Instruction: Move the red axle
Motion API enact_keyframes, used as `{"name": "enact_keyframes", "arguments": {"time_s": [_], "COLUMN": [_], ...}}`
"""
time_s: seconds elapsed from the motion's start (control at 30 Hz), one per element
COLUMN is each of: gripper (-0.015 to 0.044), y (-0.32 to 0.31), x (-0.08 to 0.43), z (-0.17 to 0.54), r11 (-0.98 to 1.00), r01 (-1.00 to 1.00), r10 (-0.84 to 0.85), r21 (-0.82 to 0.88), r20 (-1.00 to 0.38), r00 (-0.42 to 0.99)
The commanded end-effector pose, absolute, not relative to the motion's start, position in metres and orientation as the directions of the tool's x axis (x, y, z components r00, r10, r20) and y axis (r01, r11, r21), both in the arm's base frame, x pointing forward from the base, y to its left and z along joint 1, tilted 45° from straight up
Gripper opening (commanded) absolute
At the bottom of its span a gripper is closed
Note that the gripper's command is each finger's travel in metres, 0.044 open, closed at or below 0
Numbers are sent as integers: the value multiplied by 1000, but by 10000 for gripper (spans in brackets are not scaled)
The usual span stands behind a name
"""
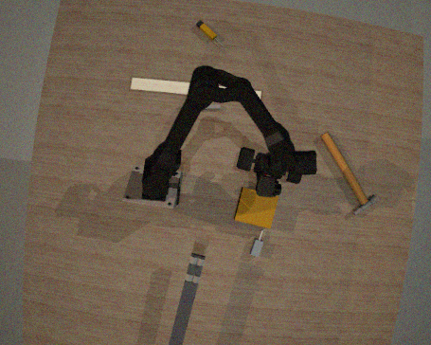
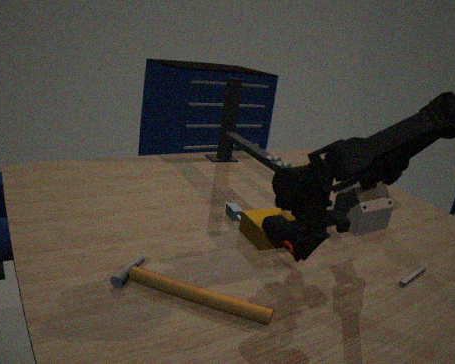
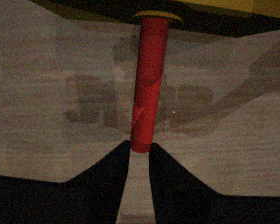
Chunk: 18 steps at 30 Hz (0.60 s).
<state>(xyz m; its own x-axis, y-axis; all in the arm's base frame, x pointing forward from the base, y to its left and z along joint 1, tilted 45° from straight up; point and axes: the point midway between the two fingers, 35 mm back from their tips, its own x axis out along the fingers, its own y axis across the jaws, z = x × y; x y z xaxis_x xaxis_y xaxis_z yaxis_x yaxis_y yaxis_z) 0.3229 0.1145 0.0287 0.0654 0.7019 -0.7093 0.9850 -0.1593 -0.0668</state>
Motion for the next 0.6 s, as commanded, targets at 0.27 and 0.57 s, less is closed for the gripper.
{"name": "enact_keyframes", "arguments": {"time_s": [0.27, 0.57], "gripper": [0, 0], "y": [130, 141], "x": [327, 328], "z": [46, 53], "r11": [-162, -162], "r01": [985, 985], "r10": [706, 708], "r21": [-56, -57], "r20": [-705, -702], "r00": [76, 76]}}
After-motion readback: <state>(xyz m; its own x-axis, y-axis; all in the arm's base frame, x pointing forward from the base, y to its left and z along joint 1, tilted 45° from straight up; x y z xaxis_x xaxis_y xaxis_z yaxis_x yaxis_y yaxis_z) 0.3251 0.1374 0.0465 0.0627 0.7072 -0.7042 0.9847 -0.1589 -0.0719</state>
